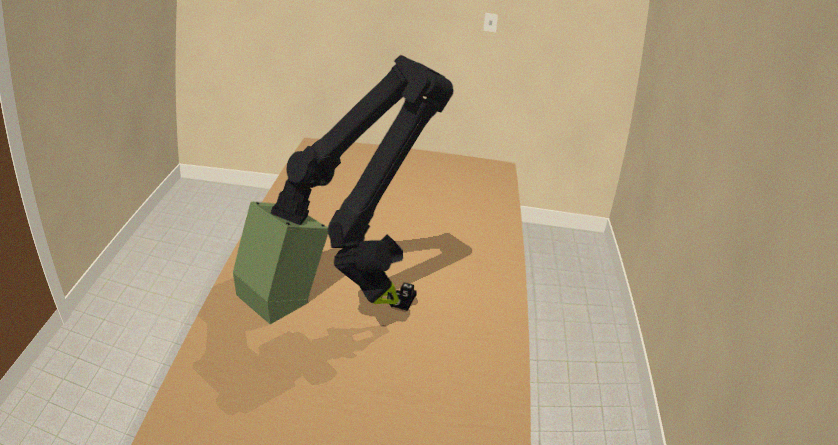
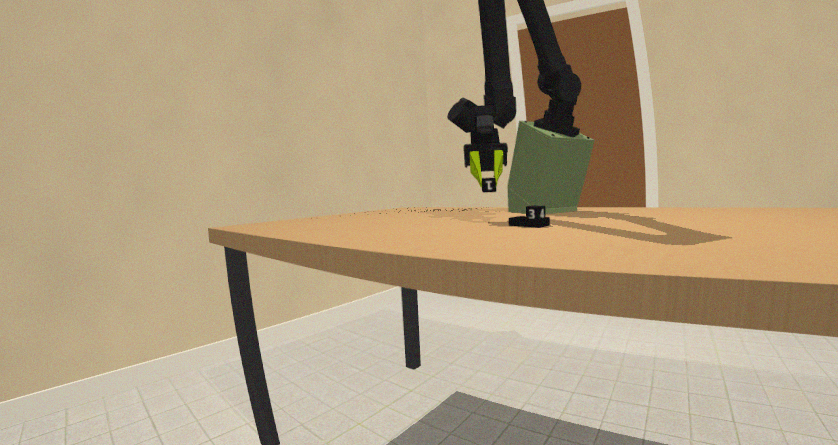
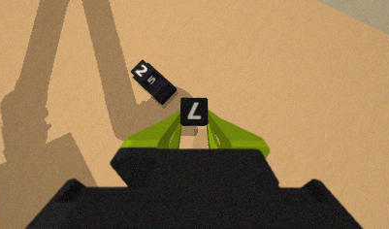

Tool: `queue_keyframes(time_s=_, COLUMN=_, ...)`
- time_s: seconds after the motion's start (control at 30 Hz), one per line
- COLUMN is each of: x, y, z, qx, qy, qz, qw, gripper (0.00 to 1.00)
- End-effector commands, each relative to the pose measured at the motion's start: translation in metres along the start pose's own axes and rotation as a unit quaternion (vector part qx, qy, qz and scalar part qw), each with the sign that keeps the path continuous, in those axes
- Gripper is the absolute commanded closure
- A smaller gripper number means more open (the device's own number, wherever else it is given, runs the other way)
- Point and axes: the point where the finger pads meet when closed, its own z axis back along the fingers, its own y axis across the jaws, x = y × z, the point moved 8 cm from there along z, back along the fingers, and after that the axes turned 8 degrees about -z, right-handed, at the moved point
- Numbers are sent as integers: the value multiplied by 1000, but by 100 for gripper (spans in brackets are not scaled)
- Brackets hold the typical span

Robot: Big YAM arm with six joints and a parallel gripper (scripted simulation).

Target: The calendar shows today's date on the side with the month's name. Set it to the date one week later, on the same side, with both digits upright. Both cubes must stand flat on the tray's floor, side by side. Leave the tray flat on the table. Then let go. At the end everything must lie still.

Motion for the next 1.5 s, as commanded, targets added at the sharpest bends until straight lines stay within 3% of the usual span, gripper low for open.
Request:
queue_keyframes(time_s=0.0, x=-8, y=1, z=7, qx=-14, qy=-25, qz=-19, qw=999, gripper=75)
queue_keyframes(time_s=0.9, x=-9, y=-3, z=6, qx=-15, qy=-33, qz=-14, qw=999, gripper=75)
queue_keyframes(time_s=1.1, x=-9, y=-2, z=-4, qx=-5, qy=-30, qz=-4, qw=1000, gripper=75)
queue_keyframes(time_s=1.47, x=-16, y=-2, z=-11, qx=-5, qy=-30, qz=-5, qw=1000, gripper=75)
